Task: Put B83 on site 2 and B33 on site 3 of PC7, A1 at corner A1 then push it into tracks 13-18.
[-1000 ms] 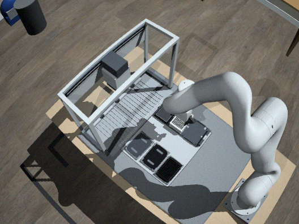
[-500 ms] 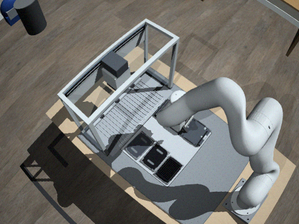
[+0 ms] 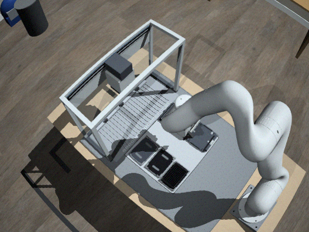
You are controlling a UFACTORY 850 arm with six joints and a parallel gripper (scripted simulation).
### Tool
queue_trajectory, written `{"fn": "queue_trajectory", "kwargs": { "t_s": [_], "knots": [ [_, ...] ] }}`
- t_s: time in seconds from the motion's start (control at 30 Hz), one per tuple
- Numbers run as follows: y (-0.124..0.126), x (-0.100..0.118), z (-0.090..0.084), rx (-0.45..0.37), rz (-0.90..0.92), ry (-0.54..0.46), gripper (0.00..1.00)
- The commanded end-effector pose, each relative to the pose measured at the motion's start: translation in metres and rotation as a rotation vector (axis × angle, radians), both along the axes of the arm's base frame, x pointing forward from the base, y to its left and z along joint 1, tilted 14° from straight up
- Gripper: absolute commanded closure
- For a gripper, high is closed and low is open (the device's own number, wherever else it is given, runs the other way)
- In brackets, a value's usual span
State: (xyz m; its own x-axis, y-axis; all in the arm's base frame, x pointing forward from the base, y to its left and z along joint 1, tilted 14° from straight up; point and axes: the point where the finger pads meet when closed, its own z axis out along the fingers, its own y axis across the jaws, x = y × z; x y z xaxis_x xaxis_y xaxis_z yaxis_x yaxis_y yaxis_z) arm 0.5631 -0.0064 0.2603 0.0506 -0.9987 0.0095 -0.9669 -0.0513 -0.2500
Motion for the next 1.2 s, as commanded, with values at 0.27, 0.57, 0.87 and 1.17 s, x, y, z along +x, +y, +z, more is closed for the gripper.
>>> {"fn": "queue_trajectory", "kwargs": {
  "t_s": [0.27,0.57,0.87,1.17],
  "knots": [
    [0.000,0.005,-0.015,0.000,0.000,-0.002,0.00],
    [0.000,0.008,-0.026,0.000,0.000,-0.002,0.00],
    [0.000,0.011,-0.039,0.000,0.000,-0.002,0.00],
    [0.000,0.015,-0.052,0.000,0.000,-0.002,0.00]
  ]
}}
